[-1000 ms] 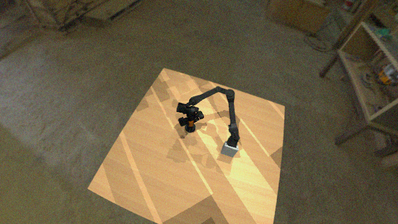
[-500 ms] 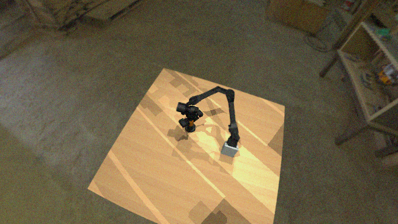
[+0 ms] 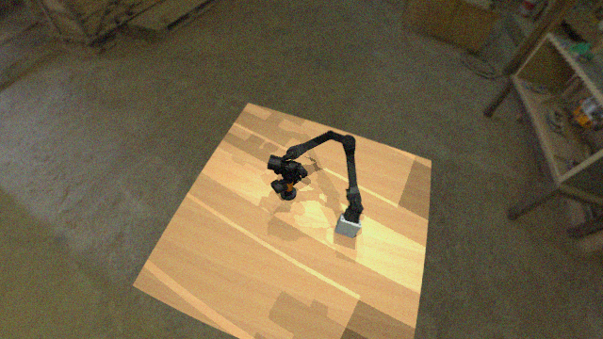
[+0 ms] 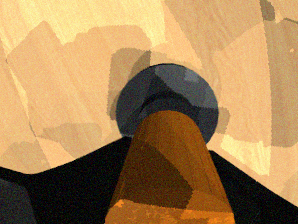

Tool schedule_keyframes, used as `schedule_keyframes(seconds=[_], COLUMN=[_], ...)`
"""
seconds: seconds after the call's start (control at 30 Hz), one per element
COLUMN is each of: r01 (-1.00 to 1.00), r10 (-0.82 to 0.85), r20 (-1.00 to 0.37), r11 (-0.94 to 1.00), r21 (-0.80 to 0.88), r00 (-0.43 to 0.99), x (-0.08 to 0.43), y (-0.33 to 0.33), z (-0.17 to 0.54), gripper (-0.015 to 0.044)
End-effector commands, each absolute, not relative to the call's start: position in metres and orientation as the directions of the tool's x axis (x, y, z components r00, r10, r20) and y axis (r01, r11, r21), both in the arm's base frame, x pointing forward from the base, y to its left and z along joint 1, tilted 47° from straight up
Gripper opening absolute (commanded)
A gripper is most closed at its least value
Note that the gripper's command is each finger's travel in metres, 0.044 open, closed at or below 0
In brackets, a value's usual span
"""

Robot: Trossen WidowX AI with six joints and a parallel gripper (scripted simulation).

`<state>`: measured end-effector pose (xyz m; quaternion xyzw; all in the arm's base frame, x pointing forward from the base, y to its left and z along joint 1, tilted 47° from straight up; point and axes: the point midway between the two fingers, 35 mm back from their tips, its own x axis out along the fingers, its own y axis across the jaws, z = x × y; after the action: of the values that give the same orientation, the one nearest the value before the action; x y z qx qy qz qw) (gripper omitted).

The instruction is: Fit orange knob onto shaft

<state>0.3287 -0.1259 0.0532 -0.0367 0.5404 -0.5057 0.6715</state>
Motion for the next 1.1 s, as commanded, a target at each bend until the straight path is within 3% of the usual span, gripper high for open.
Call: schedule_keyframes(seconds=[0.0,0.37,1.07], r01=[0.638,0.465,0.465], r10=[-0.719,-0.719,-0.719], r20=[-0.689,-0.689,-0.689], r11=[0.487,0.579,0.58], r21=[-0.597,-0.669,-0.669], r00=[-0.096,-0.096,-0.096], x=[0.3278,0.3299,0.3277], y=[-0.1236,-0.1253,-0.1238], z=[0.0558,0.0565,0.056], gripper=[0.0,0.0,0.0])
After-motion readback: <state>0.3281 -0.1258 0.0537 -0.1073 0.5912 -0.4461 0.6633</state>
